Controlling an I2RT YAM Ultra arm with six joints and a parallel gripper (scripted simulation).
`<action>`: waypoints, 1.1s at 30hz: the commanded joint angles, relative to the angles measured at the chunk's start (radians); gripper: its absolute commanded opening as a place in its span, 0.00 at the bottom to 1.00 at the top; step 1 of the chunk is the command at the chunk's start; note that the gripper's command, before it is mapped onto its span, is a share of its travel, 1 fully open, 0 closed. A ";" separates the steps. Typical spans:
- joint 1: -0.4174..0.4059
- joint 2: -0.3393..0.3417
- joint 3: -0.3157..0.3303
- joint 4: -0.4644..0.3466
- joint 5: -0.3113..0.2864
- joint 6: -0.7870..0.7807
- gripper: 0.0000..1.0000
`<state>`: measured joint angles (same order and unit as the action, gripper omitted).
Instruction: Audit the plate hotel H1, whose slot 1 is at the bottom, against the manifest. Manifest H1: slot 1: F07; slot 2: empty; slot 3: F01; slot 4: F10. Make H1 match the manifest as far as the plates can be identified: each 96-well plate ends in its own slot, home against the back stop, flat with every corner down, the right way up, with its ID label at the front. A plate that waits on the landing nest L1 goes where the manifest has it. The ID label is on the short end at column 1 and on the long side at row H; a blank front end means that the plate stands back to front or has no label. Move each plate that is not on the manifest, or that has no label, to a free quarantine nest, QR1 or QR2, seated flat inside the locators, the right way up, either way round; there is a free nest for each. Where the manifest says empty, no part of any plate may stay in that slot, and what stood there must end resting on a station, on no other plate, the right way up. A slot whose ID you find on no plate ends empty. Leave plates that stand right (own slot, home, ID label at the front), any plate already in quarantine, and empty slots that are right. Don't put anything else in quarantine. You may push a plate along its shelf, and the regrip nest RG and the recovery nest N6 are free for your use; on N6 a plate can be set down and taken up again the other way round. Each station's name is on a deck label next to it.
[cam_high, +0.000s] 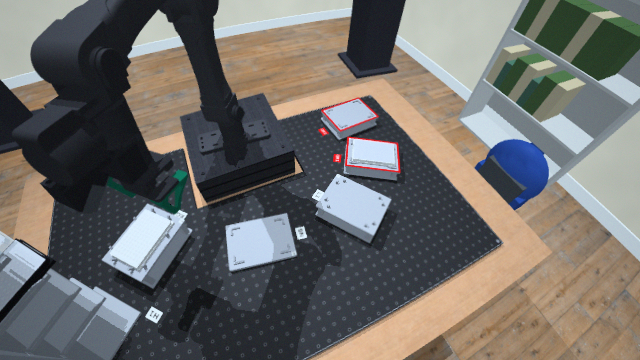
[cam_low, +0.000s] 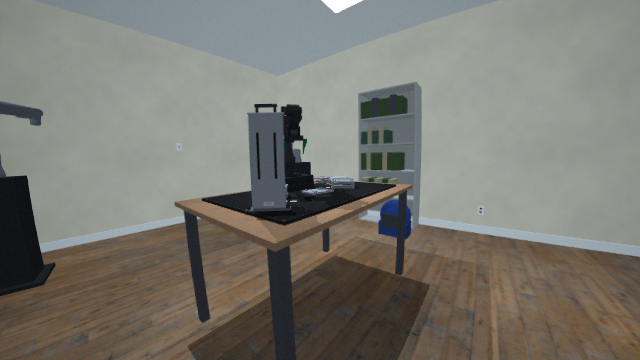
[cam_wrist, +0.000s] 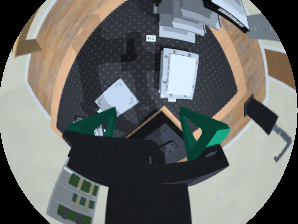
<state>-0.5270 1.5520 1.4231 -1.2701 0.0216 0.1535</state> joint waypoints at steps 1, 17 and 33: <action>0.007 -0.025 -0.004 0.075 0.019 0.042 1.00; 0.253 -0.237 -0.273 0.347 0.182 0.245 1.00; 0.333 -0.417 -0.528 0.642 0.324 0.250 1.00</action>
<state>-0.2008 1.1645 0.9070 -0.7212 0.2966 0.4026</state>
